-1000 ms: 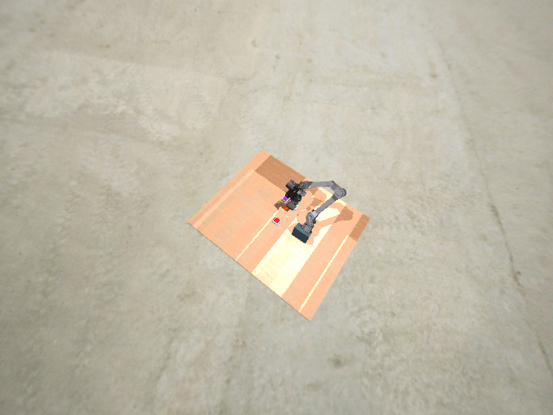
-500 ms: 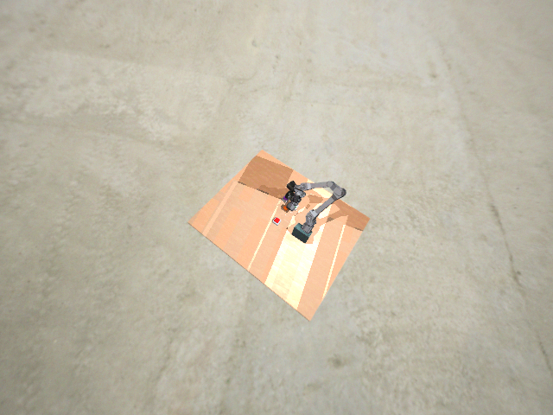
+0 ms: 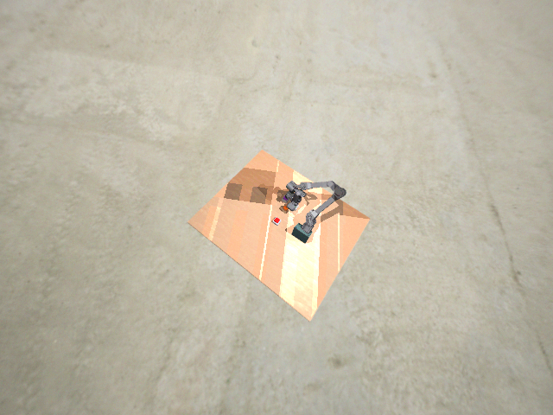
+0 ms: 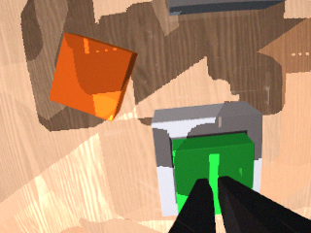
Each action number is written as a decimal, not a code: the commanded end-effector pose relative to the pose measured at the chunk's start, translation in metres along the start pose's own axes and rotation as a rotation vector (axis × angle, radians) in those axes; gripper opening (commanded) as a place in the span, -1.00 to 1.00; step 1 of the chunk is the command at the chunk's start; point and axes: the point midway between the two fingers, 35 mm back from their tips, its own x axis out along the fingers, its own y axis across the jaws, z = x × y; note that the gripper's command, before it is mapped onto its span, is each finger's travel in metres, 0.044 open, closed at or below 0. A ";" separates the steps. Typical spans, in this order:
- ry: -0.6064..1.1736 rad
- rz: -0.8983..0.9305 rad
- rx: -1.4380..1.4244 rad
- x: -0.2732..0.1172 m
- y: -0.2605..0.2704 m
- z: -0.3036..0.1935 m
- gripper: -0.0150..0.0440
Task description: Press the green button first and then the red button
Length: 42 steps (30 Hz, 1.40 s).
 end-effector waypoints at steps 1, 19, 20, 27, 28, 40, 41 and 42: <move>-0.007 -0.003 0.001 -0.023 -0.001 0.001 -0.42; -0.009 0.015 -0.003 -0.089 0.030 0.018 -0.42; -0.010 0.020 -0.004 -0.090 0.042 0.024 -0.42; -0.008 0.024 -0.004 -0.091 0.140 0.042 -0.42; -0.008 0.021 -0.003 -0.091 0.155 0.041 -0.42; -0.008 0.007 0.002 -0.036 0.190 0.037 -0.42; -0.008 0.006 0.002 -0.028 0.190 0.037 -0.42; -0.008 0.006 0.002 -0.026 0.190 0.036 -0.42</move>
